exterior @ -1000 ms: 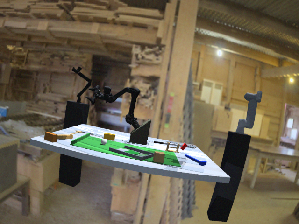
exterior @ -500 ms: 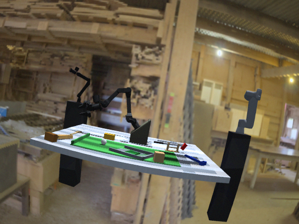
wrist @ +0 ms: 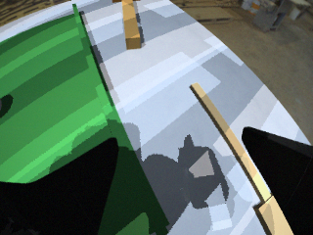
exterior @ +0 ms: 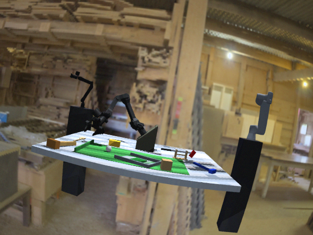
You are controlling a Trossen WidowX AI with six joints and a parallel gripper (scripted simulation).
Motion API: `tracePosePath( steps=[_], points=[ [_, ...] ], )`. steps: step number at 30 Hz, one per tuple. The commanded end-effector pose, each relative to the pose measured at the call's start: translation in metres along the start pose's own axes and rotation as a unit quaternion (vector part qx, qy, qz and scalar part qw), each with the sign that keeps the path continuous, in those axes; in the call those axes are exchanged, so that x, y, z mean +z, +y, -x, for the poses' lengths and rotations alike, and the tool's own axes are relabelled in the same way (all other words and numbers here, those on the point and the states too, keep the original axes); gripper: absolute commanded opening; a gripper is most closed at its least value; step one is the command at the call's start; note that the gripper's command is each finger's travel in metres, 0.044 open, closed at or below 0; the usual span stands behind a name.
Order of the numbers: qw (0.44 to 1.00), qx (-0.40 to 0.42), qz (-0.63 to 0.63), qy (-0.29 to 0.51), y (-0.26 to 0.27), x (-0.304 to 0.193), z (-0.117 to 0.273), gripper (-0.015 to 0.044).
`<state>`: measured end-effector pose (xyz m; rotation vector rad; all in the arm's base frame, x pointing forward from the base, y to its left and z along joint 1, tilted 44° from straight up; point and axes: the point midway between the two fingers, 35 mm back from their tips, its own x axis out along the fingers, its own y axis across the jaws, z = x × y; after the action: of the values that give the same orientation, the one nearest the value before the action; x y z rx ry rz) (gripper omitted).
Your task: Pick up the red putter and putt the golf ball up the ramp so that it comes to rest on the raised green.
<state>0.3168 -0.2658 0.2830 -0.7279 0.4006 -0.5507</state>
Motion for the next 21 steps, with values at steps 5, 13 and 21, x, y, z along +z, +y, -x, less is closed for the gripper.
tracePosePath(
  steps=[5, 13, 21],
  points=[
    [0.986, 0.16, 0.044, 0.032, 0.121, 0.005, -0.02, 0.044],
    [0.946, 0.302, 0.104, 0.058, 0.246, 0.019, -0.005, 0.044],
    [0.874, 0.426, 0.218, 0.081, 0.365, 0.017, 0.049, 0.044]
  ],
)
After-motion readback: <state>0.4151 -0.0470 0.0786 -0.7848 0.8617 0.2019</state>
